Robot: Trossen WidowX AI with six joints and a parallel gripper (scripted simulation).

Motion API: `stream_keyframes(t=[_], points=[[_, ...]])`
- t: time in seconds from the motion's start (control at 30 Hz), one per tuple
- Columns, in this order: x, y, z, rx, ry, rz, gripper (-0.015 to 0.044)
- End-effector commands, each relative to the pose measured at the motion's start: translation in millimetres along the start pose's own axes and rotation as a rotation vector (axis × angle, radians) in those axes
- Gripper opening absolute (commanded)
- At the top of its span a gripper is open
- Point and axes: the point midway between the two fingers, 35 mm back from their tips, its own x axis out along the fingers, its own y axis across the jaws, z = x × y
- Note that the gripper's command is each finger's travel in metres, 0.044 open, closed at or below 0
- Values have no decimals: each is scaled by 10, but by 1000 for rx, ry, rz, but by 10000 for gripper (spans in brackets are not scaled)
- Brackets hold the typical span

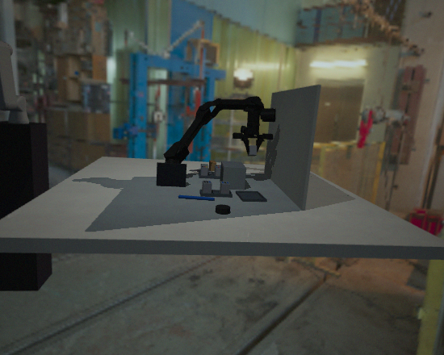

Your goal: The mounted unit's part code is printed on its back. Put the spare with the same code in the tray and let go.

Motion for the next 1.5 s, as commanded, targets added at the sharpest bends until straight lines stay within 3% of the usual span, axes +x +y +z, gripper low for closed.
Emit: stream_keyframes(t=[0.0, 0.5, 1.07, 1.47], points=[[0, -32, -285, -1, 9, 5, 0], [54, 53, -1441, -5, 1, 22, 0], [235, 534, -2646, -22, -49, 31, 0], [289, 554, -2689, -23, -52, 30, 0]])
